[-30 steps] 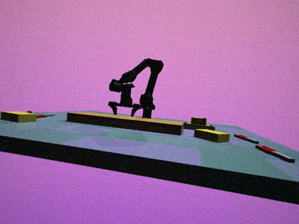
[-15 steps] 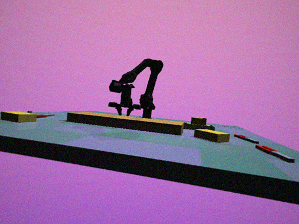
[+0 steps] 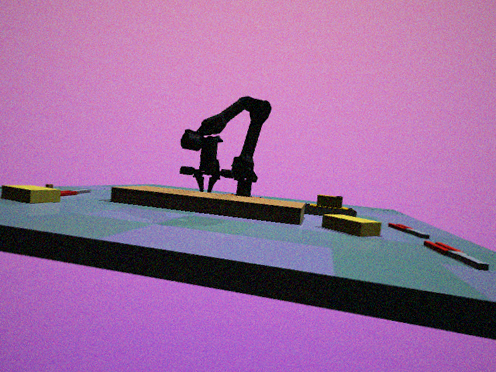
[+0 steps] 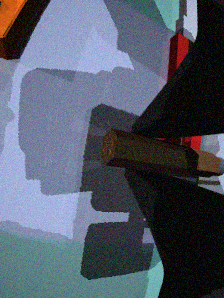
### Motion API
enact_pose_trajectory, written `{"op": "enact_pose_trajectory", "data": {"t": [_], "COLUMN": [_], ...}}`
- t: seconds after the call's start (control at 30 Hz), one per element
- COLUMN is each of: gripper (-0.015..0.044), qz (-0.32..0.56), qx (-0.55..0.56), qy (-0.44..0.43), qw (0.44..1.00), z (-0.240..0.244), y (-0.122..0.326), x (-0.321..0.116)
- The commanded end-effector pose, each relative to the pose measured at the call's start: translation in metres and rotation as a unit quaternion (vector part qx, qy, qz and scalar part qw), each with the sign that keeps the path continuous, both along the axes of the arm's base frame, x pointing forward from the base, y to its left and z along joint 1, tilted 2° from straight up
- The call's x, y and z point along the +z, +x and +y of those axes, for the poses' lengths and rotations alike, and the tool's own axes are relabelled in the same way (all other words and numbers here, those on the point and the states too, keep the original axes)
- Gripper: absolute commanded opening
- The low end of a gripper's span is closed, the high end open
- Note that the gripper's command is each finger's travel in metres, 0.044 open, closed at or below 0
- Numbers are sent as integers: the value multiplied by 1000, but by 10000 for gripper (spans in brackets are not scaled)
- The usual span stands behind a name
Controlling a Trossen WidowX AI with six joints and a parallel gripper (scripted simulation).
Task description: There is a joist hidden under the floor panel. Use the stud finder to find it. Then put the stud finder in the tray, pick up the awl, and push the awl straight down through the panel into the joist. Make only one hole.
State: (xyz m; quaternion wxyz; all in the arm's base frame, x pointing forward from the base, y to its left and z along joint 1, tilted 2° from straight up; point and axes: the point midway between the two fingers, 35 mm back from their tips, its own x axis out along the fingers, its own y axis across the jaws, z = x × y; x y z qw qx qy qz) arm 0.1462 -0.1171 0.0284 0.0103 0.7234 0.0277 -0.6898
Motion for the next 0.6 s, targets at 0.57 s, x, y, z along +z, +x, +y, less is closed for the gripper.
{"op": "enact_pose_trajectory", "data": {"t": [0.57], "gripper": [0], "qz": [-4], "qx": [-3], "qy": [-6], "qw": [1000], "z": [-1], "y": [2], "x": [106]}}
